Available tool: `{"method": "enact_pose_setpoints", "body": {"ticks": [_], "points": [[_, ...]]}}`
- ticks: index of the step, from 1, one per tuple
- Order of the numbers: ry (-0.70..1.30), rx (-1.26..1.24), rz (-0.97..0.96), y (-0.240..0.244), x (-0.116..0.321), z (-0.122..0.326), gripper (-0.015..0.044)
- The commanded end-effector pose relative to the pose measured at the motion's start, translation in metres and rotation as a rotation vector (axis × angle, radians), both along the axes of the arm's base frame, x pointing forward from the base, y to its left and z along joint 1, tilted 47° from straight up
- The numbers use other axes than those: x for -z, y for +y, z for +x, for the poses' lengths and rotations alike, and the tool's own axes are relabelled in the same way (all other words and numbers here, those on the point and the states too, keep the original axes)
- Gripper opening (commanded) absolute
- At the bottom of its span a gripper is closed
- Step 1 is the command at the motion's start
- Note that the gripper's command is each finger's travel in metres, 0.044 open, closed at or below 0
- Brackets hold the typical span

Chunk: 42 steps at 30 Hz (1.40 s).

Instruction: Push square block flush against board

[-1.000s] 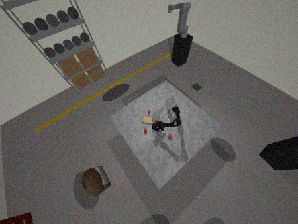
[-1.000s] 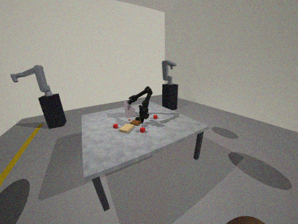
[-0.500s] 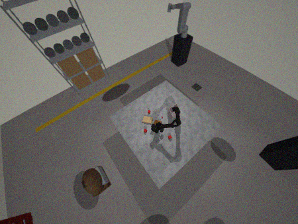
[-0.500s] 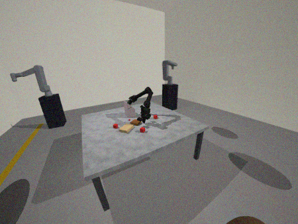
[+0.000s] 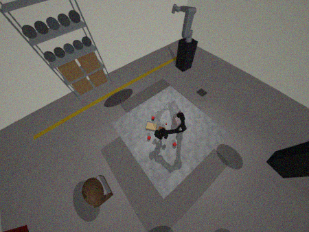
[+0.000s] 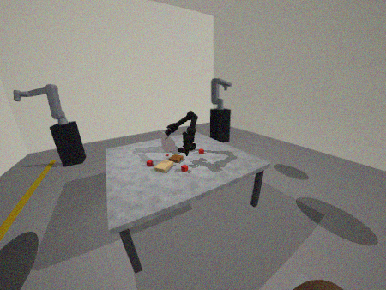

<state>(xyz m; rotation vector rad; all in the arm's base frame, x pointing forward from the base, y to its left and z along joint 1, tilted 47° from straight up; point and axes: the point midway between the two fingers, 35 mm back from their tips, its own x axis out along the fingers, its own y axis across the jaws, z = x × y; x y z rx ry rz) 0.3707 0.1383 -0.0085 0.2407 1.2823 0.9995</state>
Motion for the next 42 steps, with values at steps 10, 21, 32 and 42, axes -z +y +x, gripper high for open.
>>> {"method": "enact_pose_setpoints", "body": {"ticks": [10, 21, 32, 42], "points": [[-0.156, -0.130, 0.009, -0.016, -0.003, -0.028, 0.0000], [-0.159, -0.133, 0.012, 0.025, 0.035, -0.031, 0.0000], [-0.159, -0.133, 0.012, 0.023, 0.037, -0.034, 0.0000], [-0.158, -0.133, 0.011, 0.014, 0.046, -0.045, 0.0000]]}}
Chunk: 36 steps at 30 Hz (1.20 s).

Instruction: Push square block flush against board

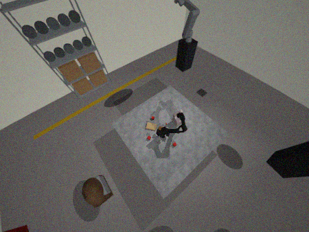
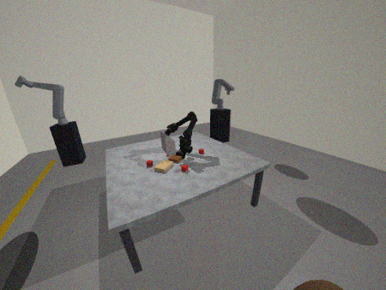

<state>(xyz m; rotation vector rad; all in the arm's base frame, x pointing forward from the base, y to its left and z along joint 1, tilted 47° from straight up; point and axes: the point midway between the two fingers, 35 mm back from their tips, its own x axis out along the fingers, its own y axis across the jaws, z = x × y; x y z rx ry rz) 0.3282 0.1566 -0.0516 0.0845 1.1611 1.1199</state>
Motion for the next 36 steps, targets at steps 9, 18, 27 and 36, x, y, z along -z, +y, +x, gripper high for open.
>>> {"method": "enact_pose_setpoints", "body": {"ticks": [9, 18, 27, 36], "points": [[-0.001, 0.002, -0.003, -0.012, 0.011, -0.013, 0.0000], [-0.002, 0.002, -0.003, -0.007, 0.006, -0.005, 0.0000], [-0.002, 0.002, -0.002, 0.000, -0.001, 0.007, 0.0000], [-0.003, 0.002, -0.002, 0.007, -0.008, 0.018, 0.0000]]}}
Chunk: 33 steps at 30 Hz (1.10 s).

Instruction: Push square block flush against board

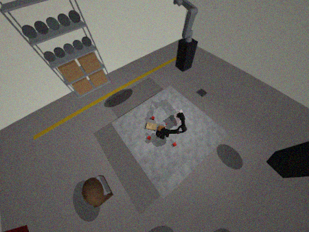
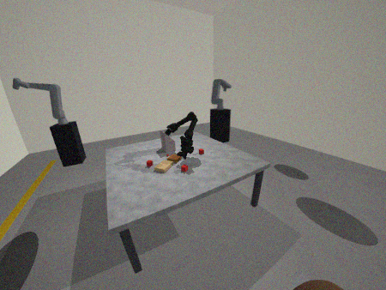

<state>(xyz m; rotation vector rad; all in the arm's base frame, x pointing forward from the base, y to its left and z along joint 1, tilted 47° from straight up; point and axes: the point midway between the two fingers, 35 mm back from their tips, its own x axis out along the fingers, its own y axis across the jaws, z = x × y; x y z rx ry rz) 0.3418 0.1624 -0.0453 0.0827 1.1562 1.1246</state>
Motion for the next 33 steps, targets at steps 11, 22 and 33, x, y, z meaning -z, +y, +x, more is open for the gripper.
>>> {"method": "enact_pose_setpoints", "body": {"ticks": [11, 22, 33], "points": [[0.000, 0.004, -0.006, -0.026, -0.035, 0.011, 0.0000], [-0.035, -0.026, -0.007, -0.064, -0.013, 0.013, 0.0000], [-0.036, -0.028, -0.004, -0.025, 0.026, 0.010, 0.0000]]}}
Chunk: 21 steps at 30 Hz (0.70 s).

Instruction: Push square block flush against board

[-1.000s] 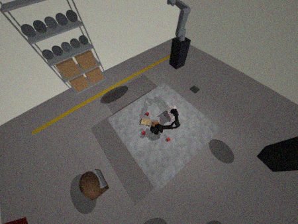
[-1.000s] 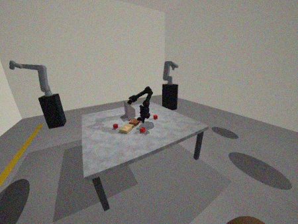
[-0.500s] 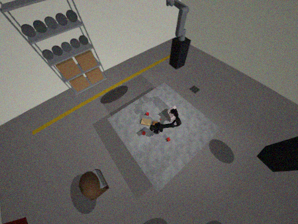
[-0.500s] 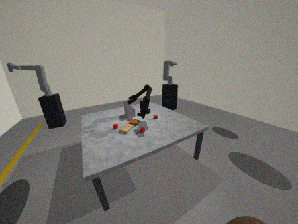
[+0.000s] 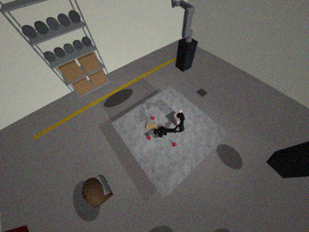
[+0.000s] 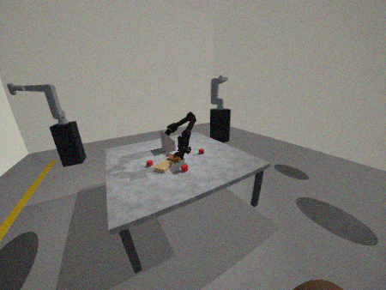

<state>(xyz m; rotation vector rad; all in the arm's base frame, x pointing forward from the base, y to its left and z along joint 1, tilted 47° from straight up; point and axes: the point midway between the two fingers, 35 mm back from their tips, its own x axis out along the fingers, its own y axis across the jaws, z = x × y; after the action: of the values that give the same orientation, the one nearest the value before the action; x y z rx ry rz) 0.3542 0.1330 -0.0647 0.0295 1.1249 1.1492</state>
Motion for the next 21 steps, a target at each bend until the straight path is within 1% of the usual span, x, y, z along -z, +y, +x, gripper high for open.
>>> {"method": "enact_pose_setpoints", "body": {"ticks": [1, 21], "points": [[0.010, 0.009, 0.004, 0.004, 0.007, -0.002, 0.0000], [0.011, 0.009, 0.003, -0.008, 0.019, -0.019, 0.0000]]}}
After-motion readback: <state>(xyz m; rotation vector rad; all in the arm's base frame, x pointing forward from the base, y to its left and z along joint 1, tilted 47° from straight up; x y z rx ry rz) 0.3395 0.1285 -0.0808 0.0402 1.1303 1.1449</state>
